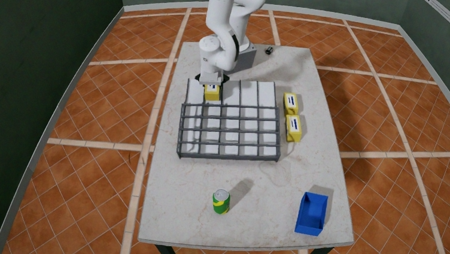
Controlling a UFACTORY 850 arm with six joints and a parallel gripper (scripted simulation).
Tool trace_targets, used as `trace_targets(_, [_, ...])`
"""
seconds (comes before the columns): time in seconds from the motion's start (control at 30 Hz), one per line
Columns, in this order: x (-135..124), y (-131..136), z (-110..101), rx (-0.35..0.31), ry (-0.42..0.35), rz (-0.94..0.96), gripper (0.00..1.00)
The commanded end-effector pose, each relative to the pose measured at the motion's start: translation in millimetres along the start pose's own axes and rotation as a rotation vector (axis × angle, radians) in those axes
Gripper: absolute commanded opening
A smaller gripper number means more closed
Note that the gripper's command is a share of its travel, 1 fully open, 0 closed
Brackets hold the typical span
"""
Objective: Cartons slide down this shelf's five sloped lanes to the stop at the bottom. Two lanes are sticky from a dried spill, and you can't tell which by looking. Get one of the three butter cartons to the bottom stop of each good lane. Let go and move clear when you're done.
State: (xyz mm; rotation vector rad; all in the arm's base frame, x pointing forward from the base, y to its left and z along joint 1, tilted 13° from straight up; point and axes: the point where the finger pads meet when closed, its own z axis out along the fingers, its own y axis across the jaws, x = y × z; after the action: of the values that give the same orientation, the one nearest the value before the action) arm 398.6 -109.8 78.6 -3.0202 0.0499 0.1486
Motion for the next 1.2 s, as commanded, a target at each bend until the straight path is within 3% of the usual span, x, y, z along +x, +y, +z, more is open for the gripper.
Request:
trace_targets(0.0, [0.6,0.1,0.4,0.000,0.001,0.000,0.00])
trace_targets(1.17, [0.2,-0.2,5.0,0.000,0.001,0.000,0.00])
